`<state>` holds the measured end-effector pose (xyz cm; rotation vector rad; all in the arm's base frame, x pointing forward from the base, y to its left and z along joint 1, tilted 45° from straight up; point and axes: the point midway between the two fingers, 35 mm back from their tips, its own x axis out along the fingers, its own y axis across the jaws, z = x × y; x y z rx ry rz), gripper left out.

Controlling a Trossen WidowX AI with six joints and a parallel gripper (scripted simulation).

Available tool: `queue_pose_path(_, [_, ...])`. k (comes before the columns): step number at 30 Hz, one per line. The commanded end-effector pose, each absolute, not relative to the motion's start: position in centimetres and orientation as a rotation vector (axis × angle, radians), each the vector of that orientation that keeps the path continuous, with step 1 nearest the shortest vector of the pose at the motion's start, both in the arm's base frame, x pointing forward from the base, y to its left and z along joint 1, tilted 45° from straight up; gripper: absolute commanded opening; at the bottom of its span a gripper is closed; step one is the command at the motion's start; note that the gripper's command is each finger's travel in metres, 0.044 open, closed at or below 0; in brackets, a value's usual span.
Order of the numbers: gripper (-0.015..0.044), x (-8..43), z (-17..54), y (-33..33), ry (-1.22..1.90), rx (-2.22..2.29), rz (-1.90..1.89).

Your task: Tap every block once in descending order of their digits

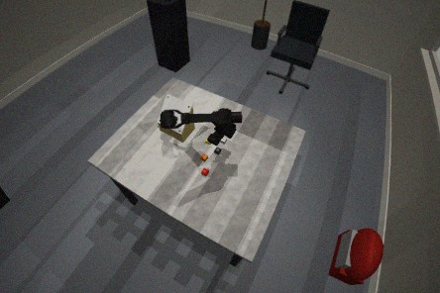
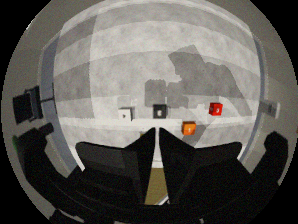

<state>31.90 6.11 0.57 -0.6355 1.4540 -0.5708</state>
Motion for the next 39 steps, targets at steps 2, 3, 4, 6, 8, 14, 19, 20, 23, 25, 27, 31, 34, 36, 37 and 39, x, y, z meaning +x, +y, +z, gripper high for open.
queue_pose_path(2, [0.0020,32.0,-1.6,4.1,1.455,-0.653,-0.561])
queue_pose_path(3, [0.0020,32.1,-3.0,2.6,1.455,-0.654,-0.562])
queue_pose_path(4, [0.0020,32.1,-4.2,1.4,1.454,-0.655,-0.564])
queue_pose_path(6, [0.0020,32.0,-5.0,0.4,1.454,-0.656,-0.566])
queue_pose_path(8, [0.0020,32.0,-5.0,0.4,1.454,-0.656,-0.566])
queue_pose_path(14, [0.0020,32.1,-5.5,-0.1,1.454,-0.656,-0.566])
queue_pose_path(19, [0.0020,32.1,-6.1,-0.7,1.454,-0.657,-0.566])
queue_pose_path(20, [0.0020,32.1,-6.2,-0.8,1.454,-0.657,-0.566])
queue_pose_path(23, [0.0020,32.1,-6.5,-1.2,1.454,-0.657,-0.567])
queue_pose_path(25, [0.0020,32.1,-6.7,-1.4,1.454,-0.657,-0.567])
queue_pose_path(27, [0.0020,32.1,-7.0,-1.6,1.454,-0.657,-0.567])
queue_pose_path(31, [0.0020,32.1,-7.1,-1.8,1.454,-0.657,-0.567])
queue_pose_path(34, [0.0020,32.1,-7.1,-1.8,1.454,-0.657,-0.567])
queue_pose_path(36, [0.0020,32.2,-6.3,-0.9,1.449,-0.648,-0.566])
queue_pose_path(37, [0.0020,32.1,-5.6,-0.2,1.452,-0.652,-0.566])
queue_pose_path(39, [0.0020,32.0,-5.0,0.4,1.454,-0.656,-0.566])
